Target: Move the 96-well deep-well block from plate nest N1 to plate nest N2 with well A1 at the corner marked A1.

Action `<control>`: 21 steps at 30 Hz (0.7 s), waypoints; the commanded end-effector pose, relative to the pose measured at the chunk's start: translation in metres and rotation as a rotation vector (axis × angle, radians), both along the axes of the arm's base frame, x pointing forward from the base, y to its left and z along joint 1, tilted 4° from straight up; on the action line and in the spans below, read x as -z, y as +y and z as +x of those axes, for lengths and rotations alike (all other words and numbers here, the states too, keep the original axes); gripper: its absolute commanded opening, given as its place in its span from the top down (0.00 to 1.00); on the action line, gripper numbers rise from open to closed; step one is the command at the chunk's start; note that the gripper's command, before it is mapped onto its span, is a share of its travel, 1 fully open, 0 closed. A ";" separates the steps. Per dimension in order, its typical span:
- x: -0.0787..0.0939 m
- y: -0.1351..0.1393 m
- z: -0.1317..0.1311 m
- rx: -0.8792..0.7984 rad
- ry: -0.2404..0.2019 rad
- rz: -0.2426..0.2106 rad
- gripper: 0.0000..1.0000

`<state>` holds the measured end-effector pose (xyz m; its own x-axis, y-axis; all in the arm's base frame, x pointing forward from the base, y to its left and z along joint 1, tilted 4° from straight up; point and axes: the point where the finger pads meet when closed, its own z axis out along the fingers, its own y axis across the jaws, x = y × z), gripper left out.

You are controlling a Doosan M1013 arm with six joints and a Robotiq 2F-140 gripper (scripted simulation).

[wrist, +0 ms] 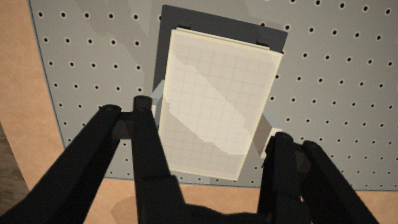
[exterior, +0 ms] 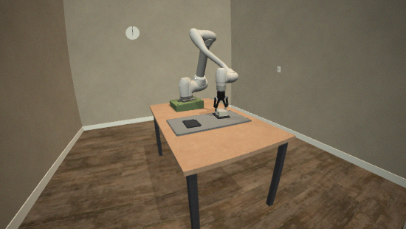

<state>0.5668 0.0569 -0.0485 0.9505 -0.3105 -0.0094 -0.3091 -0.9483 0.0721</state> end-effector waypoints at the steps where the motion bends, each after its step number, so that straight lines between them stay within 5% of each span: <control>1: -0.001 0.000 0.000 0.000 0.000 0.000 1.00; 21: -0.031 0.002 0.001 0.000 0.000 0.000 1.00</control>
<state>0.5677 0.0588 -0.0198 0.9505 -0.3105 -0.0093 -0.3091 -0.9483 0.0721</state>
